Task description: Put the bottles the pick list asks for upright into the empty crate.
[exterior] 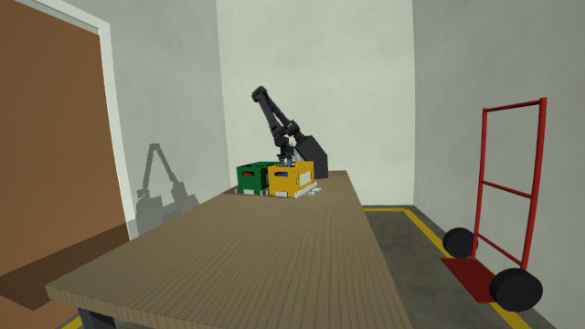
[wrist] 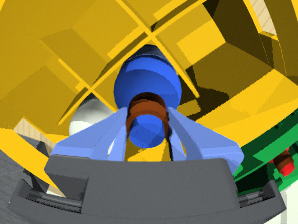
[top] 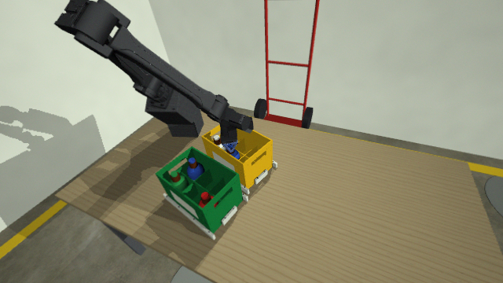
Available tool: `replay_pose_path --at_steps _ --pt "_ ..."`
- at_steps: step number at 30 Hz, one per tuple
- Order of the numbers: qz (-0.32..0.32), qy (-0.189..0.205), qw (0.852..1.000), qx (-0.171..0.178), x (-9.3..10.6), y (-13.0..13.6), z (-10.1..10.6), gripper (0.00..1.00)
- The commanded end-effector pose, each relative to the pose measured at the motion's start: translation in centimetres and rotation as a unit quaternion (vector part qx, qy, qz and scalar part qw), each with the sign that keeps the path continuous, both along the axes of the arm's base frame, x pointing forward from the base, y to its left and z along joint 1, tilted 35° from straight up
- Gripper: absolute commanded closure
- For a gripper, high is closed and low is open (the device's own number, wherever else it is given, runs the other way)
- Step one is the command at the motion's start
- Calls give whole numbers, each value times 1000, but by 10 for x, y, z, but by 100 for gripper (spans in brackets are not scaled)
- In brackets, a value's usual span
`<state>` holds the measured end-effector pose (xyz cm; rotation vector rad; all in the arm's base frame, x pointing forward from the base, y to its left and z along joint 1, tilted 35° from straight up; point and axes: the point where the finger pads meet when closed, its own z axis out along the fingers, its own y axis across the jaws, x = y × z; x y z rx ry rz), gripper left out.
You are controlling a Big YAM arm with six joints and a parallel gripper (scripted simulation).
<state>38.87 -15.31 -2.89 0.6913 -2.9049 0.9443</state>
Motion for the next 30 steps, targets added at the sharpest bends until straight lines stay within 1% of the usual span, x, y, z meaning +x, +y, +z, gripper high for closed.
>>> replay_pose_path --at_steps 1,18,19,29,30 --pt "5 -20 1000 -3 15 0 15 100" --pt "6 -18 1000 -3 12 1 14 100" --pt "2 -10 1000 -1 8 1 6 100" --pt "2 -10 1000 -1 7 1 7 100" --pt "6 -16 1000 -3 10 2 13 100"
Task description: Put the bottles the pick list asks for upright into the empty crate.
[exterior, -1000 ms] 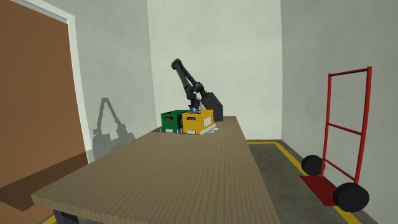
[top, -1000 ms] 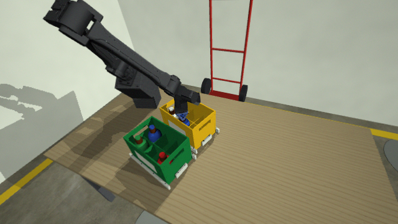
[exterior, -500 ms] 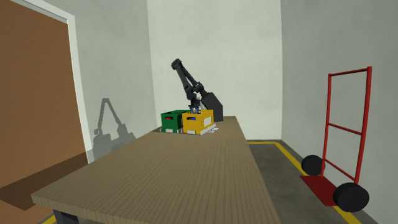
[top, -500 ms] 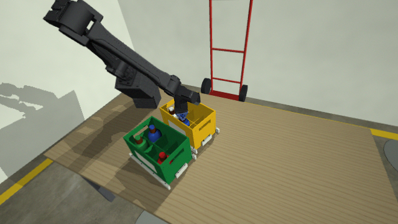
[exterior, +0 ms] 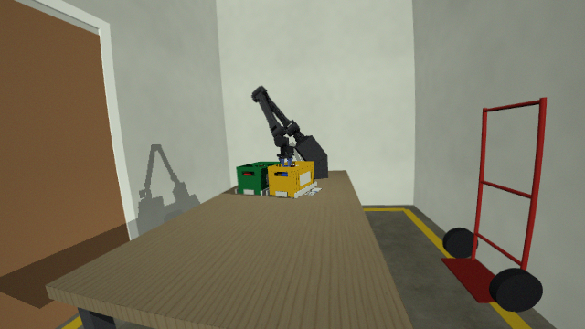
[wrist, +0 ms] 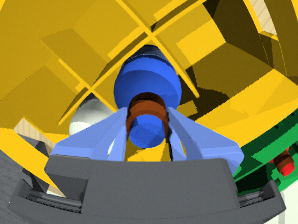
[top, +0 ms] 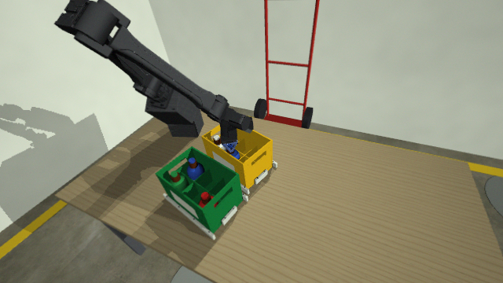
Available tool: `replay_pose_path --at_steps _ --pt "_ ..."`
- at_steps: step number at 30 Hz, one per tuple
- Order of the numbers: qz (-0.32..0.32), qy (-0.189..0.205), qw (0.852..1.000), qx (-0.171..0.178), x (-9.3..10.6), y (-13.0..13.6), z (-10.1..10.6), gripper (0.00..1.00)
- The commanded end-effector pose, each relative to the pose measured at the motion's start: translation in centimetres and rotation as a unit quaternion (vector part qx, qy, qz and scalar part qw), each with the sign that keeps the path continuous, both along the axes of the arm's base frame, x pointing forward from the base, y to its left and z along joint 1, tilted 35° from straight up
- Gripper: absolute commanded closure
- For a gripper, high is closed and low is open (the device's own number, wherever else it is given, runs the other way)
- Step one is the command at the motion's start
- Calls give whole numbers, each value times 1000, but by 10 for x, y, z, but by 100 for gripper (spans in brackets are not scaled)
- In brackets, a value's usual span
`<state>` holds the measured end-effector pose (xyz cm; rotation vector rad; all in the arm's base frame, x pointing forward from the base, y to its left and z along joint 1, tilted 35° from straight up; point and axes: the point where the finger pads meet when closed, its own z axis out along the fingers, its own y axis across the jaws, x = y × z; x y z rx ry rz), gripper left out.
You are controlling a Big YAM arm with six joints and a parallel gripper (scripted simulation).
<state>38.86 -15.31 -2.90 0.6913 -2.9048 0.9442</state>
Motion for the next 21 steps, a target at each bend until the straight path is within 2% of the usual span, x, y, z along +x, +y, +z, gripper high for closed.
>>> replay_pose_path --at_steps 1,2,3,5,21 --pt "6 -16 1000 -3 10 2 13 100" --pt "6 -16 1000 -3 10 2 13 100" --pt "6 -16 1000 -3 10 2 13 39" --pt "2 -10 1000 -1 7 1 7 39" --pt "2 -10 1000 -1 7 1 6 39"
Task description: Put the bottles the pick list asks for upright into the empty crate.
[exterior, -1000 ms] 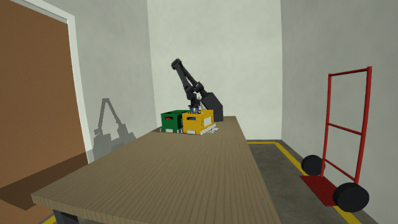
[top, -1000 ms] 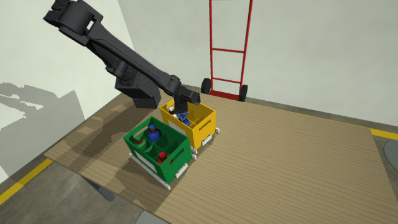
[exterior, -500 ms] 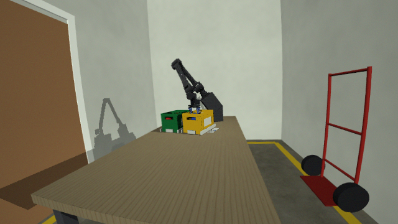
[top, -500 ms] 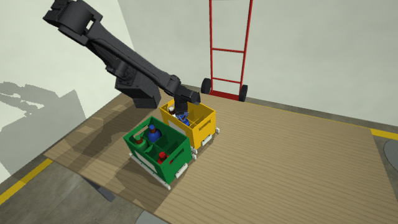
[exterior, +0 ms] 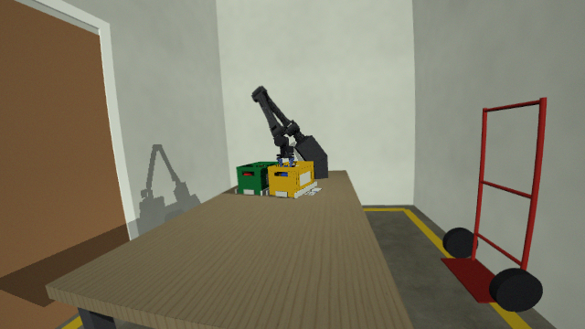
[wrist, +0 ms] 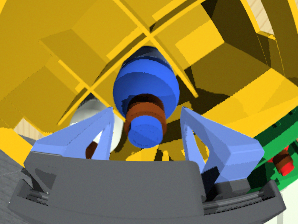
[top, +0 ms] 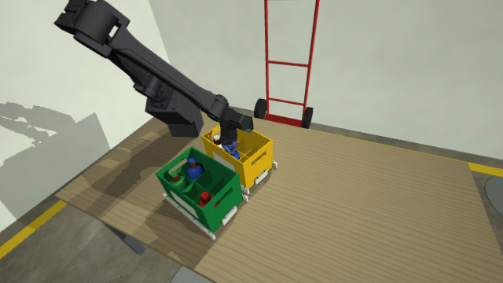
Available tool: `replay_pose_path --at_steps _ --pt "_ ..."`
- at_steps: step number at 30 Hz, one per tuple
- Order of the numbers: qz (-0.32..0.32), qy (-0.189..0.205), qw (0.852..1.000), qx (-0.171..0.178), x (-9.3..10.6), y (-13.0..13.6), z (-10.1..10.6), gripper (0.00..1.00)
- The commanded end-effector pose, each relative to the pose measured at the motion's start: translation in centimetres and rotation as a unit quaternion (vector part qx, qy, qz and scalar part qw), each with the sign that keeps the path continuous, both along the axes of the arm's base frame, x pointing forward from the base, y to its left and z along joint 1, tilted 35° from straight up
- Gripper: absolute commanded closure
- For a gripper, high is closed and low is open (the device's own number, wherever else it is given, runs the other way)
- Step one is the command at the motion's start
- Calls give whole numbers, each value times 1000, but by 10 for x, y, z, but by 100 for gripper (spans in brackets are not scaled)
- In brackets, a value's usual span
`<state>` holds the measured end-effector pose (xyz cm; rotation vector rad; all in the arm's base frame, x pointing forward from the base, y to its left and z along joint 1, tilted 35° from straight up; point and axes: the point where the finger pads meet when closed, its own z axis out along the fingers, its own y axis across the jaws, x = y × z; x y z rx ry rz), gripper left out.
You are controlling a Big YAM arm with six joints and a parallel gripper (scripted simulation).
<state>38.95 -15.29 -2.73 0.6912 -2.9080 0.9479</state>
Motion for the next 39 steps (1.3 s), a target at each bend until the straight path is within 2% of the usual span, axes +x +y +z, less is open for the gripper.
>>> replay_pose_path --at_steps 1,39 --pt "2 -8 1000 -1 6 1 4 39" --pt "2 -8 1000 -1 4 1 3 39"
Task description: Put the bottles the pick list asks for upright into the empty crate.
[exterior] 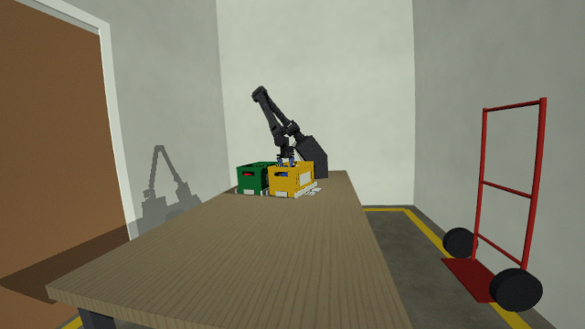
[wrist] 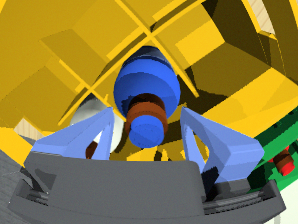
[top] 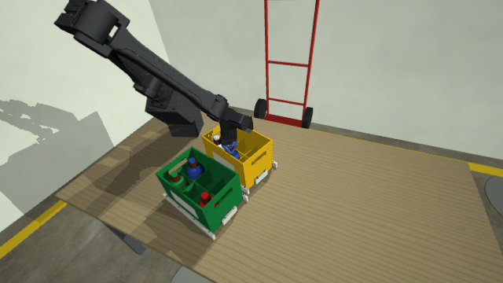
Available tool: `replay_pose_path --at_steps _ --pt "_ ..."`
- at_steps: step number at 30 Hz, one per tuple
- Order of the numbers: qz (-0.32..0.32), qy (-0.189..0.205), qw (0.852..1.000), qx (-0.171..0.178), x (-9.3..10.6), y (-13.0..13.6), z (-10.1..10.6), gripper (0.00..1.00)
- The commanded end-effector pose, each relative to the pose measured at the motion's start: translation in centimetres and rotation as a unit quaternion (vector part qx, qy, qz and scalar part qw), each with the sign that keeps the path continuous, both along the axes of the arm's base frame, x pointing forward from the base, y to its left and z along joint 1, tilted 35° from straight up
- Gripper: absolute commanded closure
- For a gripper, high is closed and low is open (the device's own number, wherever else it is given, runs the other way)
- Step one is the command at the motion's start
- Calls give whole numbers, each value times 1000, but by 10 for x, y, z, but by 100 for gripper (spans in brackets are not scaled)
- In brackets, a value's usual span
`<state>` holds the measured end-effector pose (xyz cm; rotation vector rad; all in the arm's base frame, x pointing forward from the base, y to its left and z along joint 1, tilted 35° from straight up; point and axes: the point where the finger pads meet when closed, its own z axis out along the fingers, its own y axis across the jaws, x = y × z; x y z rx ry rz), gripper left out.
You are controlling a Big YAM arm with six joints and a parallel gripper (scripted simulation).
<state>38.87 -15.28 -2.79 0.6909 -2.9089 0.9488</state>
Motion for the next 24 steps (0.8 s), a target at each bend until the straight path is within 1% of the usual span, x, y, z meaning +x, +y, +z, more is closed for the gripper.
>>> replay_pose_path --at_steps 1,5,6,8,10,19,21,22,23,24 --pt "2 -7 1000 -1 5 1 4 39" --pt "2 -7 1000 -1 5 1 4 39" --pt "5 -6 1000 0 0 10 8 39" --pt "5 -6 1000 -1 -1 12 13 39" --pt "5 -11 1000 -1 3 15 20 39" --pt "5 -21 1000 -2 10 27 46 39" --pt "5 -21 1000 -2 10 27 46 39" --pt "0 -3 1000 0 -2 25 35 39" --pt "5 -15 1000 -1 3 31 46 39" --pt "5 -16 1000 -1 3 32 49 39"
